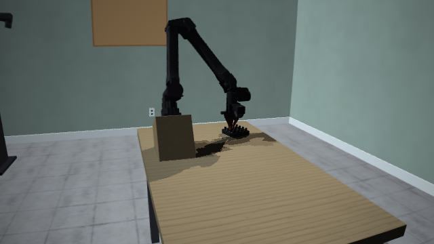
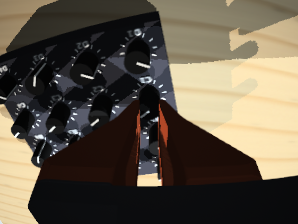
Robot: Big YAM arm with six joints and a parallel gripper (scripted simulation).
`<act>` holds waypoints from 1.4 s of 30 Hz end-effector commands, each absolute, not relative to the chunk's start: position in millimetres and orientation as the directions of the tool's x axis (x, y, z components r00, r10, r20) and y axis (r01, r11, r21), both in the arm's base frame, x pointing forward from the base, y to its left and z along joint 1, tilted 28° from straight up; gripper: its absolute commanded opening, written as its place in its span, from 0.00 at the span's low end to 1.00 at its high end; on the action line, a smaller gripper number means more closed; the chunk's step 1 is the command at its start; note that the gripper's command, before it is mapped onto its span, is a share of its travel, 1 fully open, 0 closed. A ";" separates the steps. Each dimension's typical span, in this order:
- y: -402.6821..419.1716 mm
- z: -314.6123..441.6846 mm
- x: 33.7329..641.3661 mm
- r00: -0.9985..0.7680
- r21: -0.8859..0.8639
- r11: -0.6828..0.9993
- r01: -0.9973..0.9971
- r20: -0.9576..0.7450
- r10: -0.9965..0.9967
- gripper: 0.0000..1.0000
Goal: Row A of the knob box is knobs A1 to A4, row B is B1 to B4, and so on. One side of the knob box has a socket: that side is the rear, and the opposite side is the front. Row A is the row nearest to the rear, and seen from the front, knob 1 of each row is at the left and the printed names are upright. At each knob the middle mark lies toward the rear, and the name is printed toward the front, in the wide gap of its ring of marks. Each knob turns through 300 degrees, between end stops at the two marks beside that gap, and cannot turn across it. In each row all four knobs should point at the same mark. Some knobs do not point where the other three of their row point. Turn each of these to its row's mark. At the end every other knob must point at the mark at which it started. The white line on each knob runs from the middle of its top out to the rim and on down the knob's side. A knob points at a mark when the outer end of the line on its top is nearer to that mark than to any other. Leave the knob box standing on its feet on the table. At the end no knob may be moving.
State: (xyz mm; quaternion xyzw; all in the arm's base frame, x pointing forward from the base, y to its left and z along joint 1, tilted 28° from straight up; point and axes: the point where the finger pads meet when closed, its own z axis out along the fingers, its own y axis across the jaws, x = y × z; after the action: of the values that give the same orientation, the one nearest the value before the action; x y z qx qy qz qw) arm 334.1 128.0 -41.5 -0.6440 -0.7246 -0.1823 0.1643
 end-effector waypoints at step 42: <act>106.1 5.7 353.5 -0.129 0.100 0.093 0.991 0.470 0.873 0.18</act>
State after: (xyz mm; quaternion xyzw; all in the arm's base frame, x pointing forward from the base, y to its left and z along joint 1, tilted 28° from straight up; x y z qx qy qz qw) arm 327.4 110.5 -15.0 -0.6505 -0.7193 -0.1777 0.1668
